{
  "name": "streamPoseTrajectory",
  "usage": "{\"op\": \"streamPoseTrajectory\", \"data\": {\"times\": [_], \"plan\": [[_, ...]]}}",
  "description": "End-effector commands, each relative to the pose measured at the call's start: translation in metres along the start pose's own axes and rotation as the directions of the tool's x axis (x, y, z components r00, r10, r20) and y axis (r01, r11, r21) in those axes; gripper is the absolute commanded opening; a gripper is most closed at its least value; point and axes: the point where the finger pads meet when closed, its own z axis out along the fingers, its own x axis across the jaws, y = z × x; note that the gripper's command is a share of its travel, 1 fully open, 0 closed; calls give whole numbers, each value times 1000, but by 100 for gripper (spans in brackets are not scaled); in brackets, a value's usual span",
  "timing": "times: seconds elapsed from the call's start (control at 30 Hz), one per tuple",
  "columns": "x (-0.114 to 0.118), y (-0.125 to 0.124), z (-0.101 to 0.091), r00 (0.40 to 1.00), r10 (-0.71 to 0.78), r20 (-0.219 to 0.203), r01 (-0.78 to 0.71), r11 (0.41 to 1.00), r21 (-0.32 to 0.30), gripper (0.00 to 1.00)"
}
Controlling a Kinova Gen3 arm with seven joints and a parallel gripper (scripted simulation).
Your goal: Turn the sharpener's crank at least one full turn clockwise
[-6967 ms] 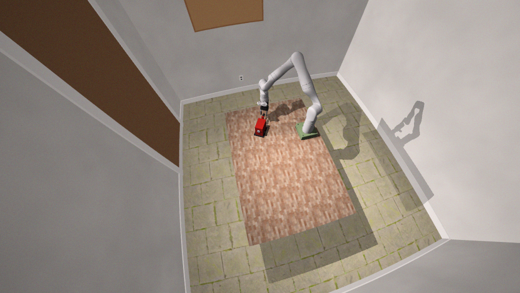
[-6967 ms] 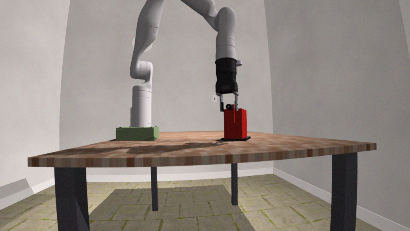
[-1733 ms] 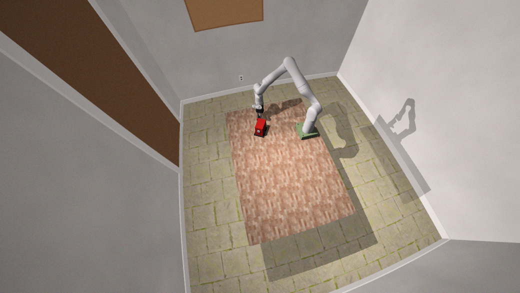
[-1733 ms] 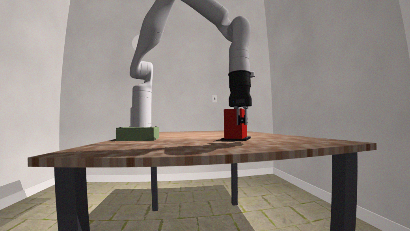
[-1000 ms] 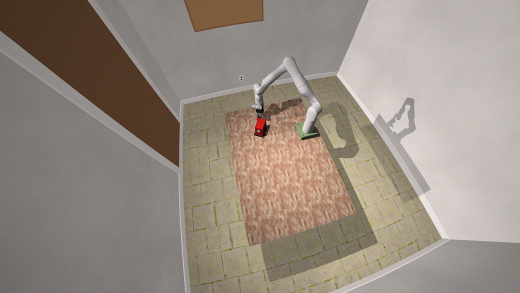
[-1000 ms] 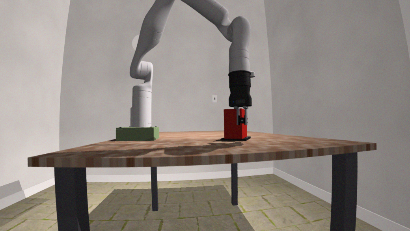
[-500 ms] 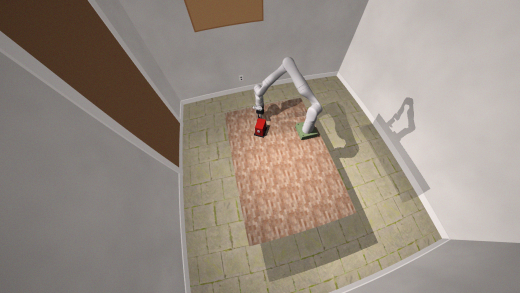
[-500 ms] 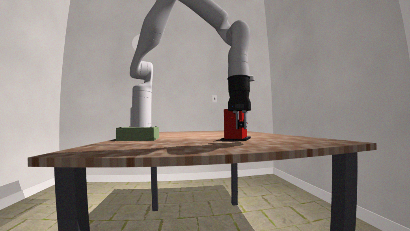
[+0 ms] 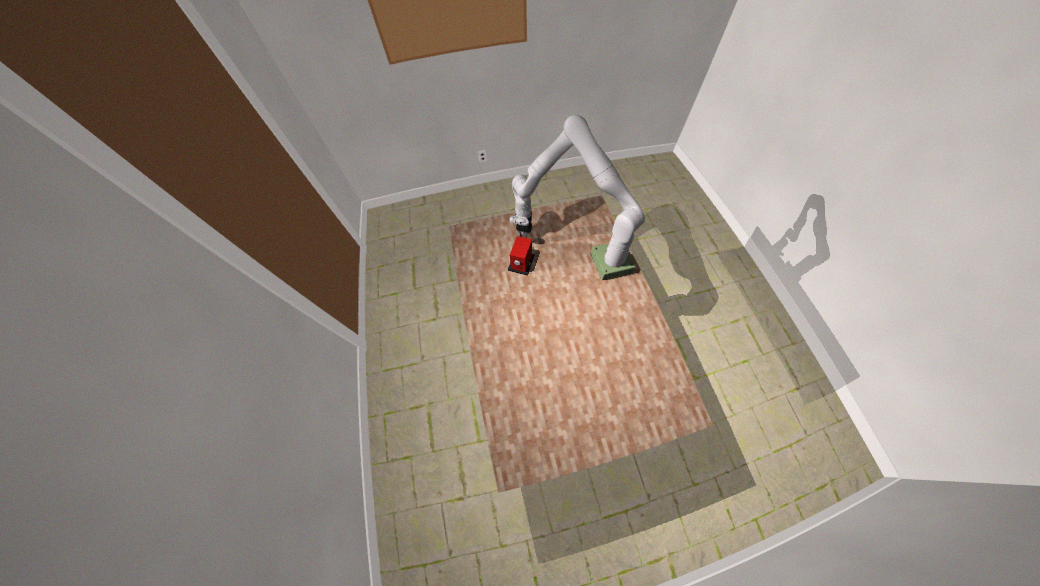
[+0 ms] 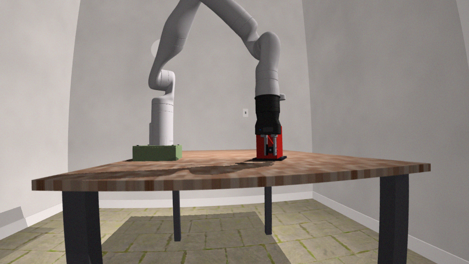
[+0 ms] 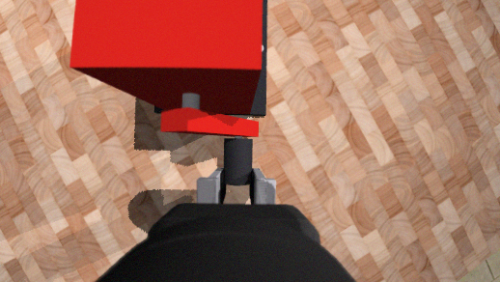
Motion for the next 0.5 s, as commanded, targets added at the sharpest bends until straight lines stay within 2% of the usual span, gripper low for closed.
{"op": "streamPoseTrajectory", "data": {"times": [0.0, 0.47], "plan": [[-6, -1, 6, 1000, 2, -2, -2, 1000, 3, 0], [-25, -1, 10, 1000, 2, -2, -2, 1000, 3, 0]]}}
